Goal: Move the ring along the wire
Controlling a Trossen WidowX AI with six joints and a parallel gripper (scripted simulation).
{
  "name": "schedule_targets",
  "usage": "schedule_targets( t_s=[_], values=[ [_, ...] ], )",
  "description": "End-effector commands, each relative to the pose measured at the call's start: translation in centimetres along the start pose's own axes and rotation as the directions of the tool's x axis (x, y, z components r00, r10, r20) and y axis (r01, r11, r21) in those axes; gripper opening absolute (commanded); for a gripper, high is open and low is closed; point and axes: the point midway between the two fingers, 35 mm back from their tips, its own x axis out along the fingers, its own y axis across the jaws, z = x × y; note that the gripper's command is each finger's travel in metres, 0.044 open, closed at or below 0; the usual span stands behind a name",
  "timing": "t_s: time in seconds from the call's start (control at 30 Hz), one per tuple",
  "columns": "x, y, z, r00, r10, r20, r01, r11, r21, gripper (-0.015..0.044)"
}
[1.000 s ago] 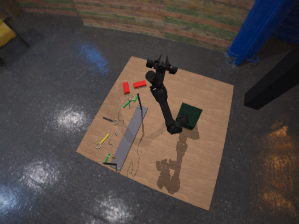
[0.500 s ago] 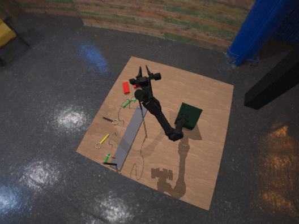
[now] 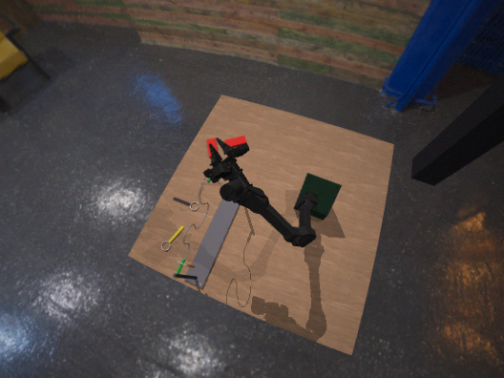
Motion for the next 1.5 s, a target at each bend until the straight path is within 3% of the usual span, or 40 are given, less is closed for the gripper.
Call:
schedule_targets(
  t_s=[0.0,0.4,0.87,1.27,1.47],
  values=[
    [-1.6,2.9,1.3,0.995,0.091,0.052,-0.087,0.994,-0.064,0.0160],
    [-9.1,13.2,5.9,0.903,0.379,0.203,-0.328,0.913,-0.243,0.0160],
    [-20.0,22.0,9.5,0.711,0.627,0.317,-0.534,0.776,-0.336,0.0160],
    [-25.4,26.4,10.1,0.622,0.704,0.341,-0.694,0.698,-0.174,0.0160],
    [-28.1,29.9,7.3,0.632,0.732,0.256,-0.754,0.657,-0.017,0.0160]
  ],
)
